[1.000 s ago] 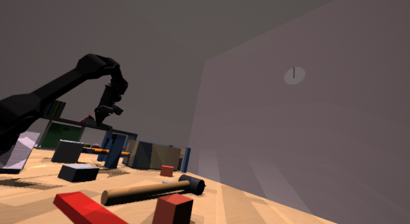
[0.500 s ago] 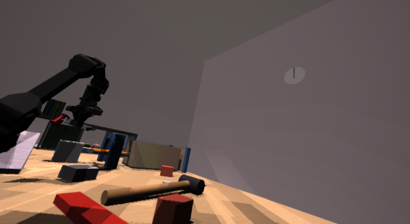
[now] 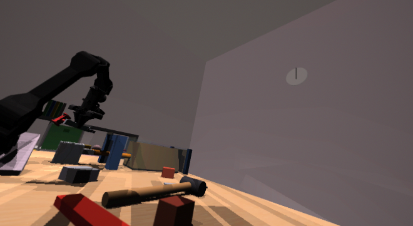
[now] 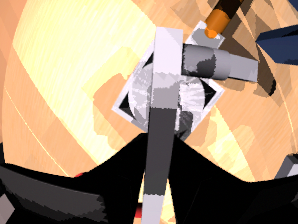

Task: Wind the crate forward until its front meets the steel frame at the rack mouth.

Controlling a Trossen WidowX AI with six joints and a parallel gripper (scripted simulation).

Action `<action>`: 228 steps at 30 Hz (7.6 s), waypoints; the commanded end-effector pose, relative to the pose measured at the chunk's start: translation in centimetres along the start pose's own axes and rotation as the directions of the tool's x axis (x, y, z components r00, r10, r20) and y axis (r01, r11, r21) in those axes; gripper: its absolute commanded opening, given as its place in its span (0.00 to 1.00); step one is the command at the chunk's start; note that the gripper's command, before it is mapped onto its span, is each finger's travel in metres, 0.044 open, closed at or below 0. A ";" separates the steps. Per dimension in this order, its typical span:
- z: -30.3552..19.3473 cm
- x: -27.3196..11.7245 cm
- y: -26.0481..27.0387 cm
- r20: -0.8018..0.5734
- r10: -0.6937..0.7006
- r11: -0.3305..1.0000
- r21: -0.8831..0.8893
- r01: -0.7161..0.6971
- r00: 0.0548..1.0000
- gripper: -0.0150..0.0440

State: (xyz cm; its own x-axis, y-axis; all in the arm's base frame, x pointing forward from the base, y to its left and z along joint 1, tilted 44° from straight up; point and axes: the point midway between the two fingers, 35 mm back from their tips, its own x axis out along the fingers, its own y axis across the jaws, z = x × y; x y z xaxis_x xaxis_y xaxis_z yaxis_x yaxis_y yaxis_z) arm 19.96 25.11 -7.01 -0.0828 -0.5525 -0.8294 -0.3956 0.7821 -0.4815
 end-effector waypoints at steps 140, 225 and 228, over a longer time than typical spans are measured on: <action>-4.4 4.6 -2.8 0.067 0.982 0.178 0.019 -0.984 0.179 0.25; -4.4 6.6 -3.7 0.065 0.981 0.181 0.024 -0.983 0.182 0.25; -4.4 6.6 -3.7 0.065 0.981 0.181 0.024 -0.983 0.182 0.25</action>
State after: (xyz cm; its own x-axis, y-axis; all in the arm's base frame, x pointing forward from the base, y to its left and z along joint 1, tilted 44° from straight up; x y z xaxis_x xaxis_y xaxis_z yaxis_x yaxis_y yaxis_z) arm 16.77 17.31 -9.44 -0.3435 0.6837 -0.6438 0.0341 0.6942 0.7190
